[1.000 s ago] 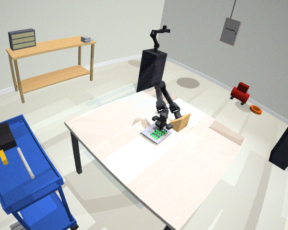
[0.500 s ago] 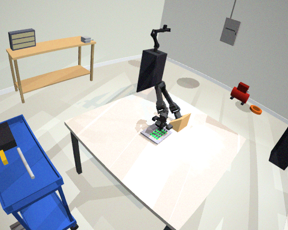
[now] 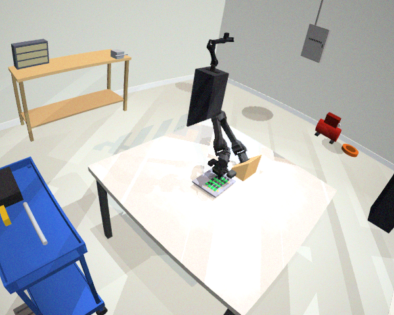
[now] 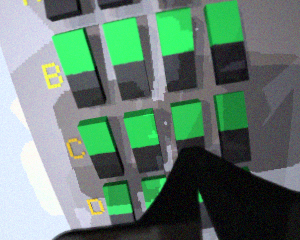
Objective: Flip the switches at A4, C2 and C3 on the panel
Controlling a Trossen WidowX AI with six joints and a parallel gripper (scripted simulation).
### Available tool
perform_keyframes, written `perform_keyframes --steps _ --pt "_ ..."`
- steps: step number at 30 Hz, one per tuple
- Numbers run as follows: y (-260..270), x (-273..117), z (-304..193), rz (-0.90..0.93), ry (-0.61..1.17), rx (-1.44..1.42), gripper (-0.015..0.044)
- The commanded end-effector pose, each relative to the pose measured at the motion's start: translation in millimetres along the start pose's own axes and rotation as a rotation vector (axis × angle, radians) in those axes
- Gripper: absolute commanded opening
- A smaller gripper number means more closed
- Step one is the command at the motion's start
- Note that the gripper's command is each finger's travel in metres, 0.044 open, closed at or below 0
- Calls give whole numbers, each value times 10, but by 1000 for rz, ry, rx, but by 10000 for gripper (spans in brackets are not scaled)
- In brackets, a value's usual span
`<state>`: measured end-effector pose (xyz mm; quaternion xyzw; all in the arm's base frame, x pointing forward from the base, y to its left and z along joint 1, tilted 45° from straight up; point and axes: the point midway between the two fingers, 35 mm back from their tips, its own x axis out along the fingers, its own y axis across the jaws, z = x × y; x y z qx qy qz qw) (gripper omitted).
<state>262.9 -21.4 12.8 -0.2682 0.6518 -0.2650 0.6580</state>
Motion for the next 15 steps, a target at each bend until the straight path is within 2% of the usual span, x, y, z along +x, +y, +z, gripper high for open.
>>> perform_keyframes --steps 1,4,9,15 --pt "-6 8 3 -5 -2 -4 0" --pt "5 -76 14 1 2 -1 0" --pt "3 -621 30 -2 23 -5 0" --pt "54 -678 177 -2 24 -4 0"
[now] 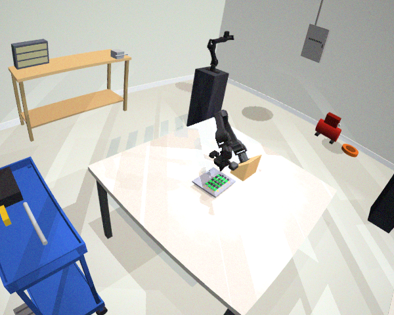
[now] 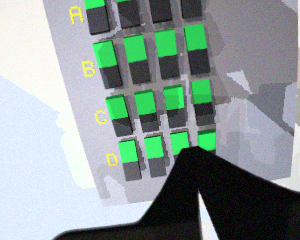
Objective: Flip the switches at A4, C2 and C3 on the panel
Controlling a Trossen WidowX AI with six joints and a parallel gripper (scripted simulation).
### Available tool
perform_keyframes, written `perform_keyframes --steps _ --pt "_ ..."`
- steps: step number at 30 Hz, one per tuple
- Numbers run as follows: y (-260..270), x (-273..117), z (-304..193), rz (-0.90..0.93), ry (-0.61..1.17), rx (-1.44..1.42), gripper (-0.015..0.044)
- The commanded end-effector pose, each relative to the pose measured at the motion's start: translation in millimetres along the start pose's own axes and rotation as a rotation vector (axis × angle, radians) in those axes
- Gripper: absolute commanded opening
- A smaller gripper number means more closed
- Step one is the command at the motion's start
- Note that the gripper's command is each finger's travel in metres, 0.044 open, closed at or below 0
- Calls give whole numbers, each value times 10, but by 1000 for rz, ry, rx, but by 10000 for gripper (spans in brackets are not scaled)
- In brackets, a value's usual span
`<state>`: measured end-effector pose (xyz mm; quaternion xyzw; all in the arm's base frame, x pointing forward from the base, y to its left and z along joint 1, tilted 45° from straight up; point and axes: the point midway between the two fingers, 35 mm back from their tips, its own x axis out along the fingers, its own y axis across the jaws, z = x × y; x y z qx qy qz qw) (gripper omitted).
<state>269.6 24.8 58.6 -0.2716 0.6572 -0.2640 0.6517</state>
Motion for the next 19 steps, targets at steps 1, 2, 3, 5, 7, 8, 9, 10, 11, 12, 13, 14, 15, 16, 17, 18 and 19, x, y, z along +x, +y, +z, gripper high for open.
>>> perform_keyframes --steps 1,2,3,5,7,8,9,10,11,12,13,14,15,16,17,18,19 --pt "71 -48 184 2 10 8 0" --pt "89 -58 233 2 10 8 0" --pt "95 -61 249 2 10 9 0" --pt "95 -61 249 2 10 9 0" --pt "95 -61 249 2 10 9 0" --pt "95 -61 249 2 10 9 0" --pt "95 -61 249 2 10 9 0" --pt "95 -61 249 2 10 9 0" --pt "95 -61 249 2 10 9 0" --pt "95 -61 249 2 10 9 0" --pt "95 -61 249 2 10 9 0" --pt "95 -61 249 2 10 9 0" --pt "95 -61 249 2 10 9 0" --pt "95 -61 249 2 10 9 0" --pt "95 -61 249 2 10 9 0" --pt "95 -61 249 2 10 9 0" --pt "95 -61 249 2 10 9 0"
